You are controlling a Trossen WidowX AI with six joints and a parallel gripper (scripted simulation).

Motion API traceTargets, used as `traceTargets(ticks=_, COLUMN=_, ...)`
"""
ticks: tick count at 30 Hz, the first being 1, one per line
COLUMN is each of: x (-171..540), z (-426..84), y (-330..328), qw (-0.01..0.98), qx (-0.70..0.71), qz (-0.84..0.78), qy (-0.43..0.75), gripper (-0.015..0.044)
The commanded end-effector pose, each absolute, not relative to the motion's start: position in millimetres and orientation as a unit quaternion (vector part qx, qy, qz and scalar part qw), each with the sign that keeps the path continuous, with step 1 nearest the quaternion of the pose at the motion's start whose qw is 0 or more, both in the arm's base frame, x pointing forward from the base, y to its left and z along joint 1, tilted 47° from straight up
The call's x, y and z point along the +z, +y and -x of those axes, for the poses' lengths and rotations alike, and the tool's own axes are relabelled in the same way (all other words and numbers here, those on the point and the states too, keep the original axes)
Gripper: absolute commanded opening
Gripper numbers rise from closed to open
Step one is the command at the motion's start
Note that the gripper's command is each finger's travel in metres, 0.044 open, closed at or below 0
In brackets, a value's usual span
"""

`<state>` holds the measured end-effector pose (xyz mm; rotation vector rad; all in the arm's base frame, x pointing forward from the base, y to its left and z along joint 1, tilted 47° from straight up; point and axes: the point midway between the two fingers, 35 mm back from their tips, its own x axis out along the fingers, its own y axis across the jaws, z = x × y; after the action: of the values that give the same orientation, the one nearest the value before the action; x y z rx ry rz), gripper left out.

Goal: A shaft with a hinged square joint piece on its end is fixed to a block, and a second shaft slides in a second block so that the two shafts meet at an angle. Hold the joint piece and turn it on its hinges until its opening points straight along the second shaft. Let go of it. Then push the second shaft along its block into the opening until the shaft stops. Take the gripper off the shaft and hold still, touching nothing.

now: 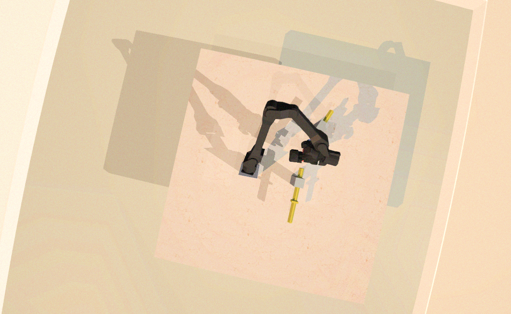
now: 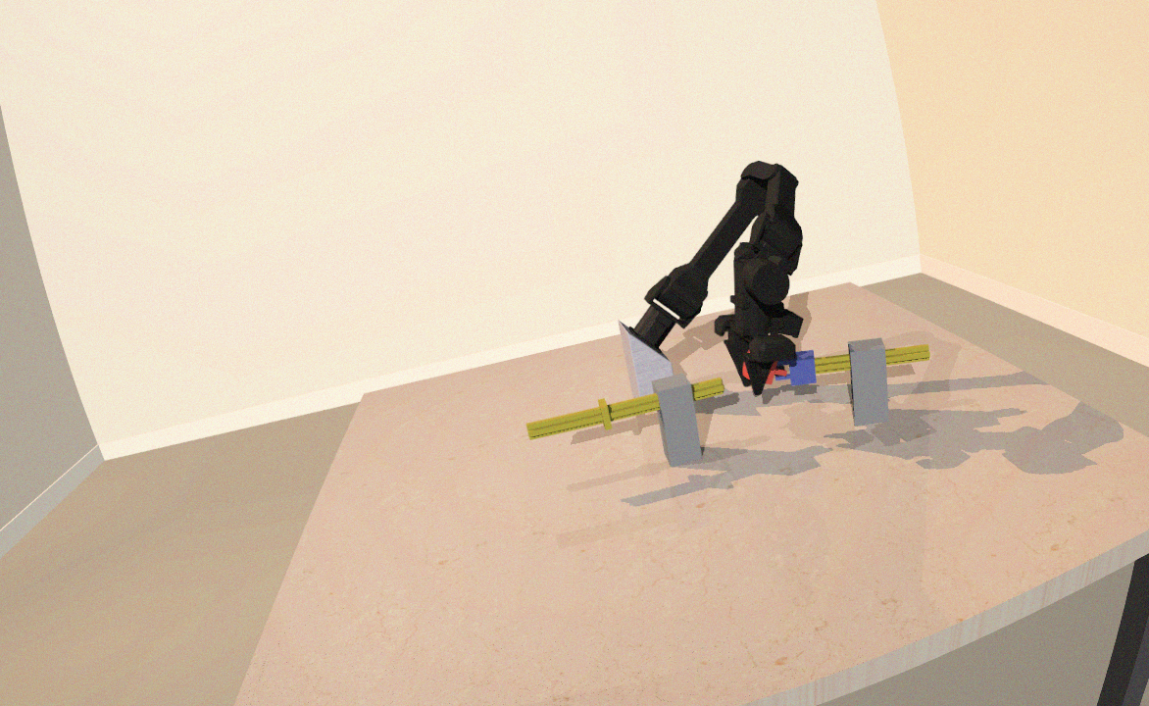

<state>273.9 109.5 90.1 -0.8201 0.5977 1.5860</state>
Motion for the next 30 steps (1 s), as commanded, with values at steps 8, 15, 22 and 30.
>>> traceTargets(ticks=8, x=82.2, z=-271.5, y=114.3, qw=0.617, qx=0.707, qz=0.273, qy=0.214, gripper=0.0000)
traceTargets(ticks=15, x=77.9, z=-269.8, y=118.0, qw=0.632, qx=0.718, qz=0.222, qy=0.185, gripper=0.0000)
traceTargets(ticks=22, x=75.7, z=-268.8, y=120.5, qw=0.643, qx=0.723, qz=0.190, qy=0.165, gripper=0.0000)
traceTargets(ticks=30, x=75.6, z=-268.4, y=121.2, qw=0.645, qx=0.724, qz=0.184, qy=0.159, gripper=0.0000)
